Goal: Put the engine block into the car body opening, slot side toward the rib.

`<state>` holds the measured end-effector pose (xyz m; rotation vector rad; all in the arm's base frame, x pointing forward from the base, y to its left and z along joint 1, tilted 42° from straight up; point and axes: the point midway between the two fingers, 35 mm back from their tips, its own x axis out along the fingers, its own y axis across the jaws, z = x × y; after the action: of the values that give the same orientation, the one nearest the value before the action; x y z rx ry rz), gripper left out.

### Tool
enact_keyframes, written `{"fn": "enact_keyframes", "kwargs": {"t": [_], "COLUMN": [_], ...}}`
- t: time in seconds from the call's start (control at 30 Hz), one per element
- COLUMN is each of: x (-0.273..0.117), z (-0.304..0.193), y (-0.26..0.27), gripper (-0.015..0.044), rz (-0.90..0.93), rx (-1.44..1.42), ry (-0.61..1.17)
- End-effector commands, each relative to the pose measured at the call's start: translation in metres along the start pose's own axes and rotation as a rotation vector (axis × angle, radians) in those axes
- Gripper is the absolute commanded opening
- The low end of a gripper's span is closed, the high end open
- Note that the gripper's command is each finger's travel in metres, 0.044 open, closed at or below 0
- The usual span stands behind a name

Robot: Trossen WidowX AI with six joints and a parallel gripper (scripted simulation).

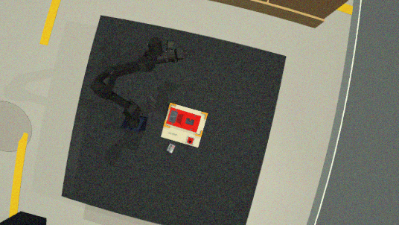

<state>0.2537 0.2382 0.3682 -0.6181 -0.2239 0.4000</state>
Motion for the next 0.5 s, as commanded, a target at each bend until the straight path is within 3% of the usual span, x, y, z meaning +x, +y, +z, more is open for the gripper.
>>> {"fn": "enact_keyframes", "kwargs": {"t": [0.0, 0.47], "x": [0.014, 0.05], "z": [-0.024, -0.124], "y": [0.004, -0.004], "gripper": [0.044, 0.044], "rz": [0.026, 0.12], "rx": [-0.094, -0.291], "ry": [0.062, 0.332]}}
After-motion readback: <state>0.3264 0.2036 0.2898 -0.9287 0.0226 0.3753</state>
